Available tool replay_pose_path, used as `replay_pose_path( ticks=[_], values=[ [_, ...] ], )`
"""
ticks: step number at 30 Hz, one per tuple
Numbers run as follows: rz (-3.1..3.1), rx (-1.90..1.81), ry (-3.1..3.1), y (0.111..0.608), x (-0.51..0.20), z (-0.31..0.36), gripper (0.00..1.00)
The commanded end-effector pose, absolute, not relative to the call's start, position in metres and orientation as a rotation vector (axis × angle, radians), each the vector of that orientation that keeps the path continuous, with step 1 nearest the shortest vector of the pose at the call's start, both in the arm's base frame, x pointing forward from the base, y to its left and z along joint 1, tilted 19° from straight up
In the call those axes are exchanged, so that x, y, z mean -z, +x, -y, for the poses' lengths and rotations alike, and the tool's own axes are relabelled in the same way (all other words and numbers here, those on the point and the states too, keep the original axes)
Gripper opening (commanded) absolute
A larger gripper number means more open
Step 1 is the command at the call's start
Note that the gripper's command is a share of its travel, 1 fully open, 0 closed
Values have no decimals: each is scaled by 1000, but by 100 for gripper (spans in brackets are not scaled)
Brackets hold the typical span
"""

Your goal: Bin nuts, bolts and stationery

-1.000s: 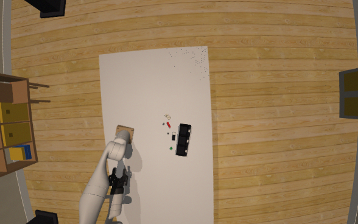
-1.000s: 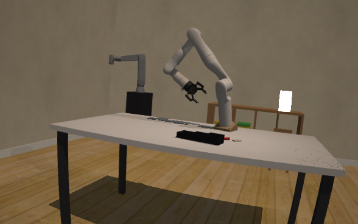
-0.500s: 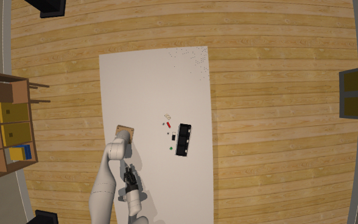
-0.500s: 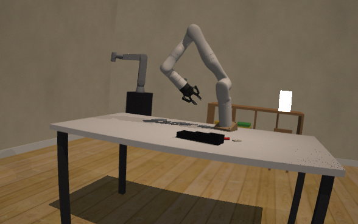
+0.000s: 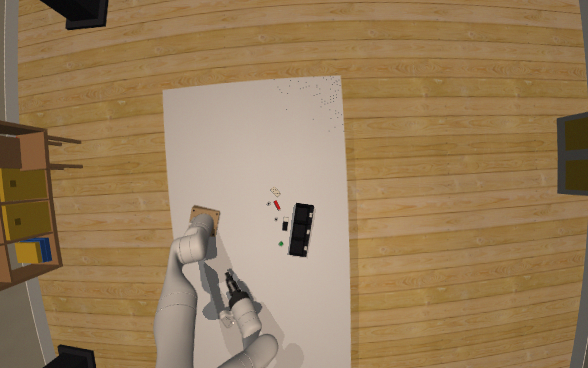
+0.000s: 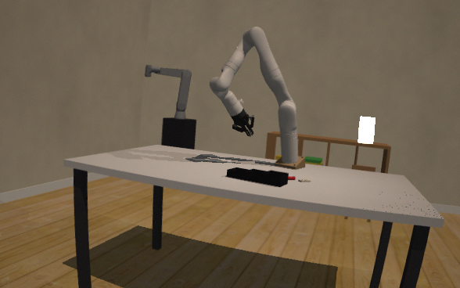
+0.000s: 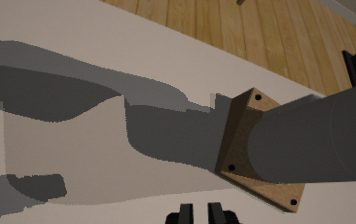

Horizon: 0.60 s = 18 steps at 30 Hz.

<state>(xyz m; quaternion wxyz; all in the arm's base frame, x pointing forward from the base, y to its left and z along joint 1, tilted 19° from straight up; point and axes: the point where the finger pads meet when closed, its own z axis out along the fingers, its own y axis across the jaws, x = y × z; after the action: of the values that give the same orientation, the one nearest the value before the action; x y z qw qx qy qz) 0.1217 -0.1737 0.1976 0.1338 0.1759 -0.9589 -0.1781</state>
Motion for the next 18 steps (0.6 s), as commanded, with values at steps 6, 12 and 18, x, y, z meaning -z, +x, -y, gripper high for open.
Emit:
replay_pose_path(
  ticks=[6,12,18],
  values=[
    [2793,242,474,162,-207,158,9],
    [2845,77,431,189,-214,141,9],
    [2910,-54,394,208,-220,126,9]
  ],
)
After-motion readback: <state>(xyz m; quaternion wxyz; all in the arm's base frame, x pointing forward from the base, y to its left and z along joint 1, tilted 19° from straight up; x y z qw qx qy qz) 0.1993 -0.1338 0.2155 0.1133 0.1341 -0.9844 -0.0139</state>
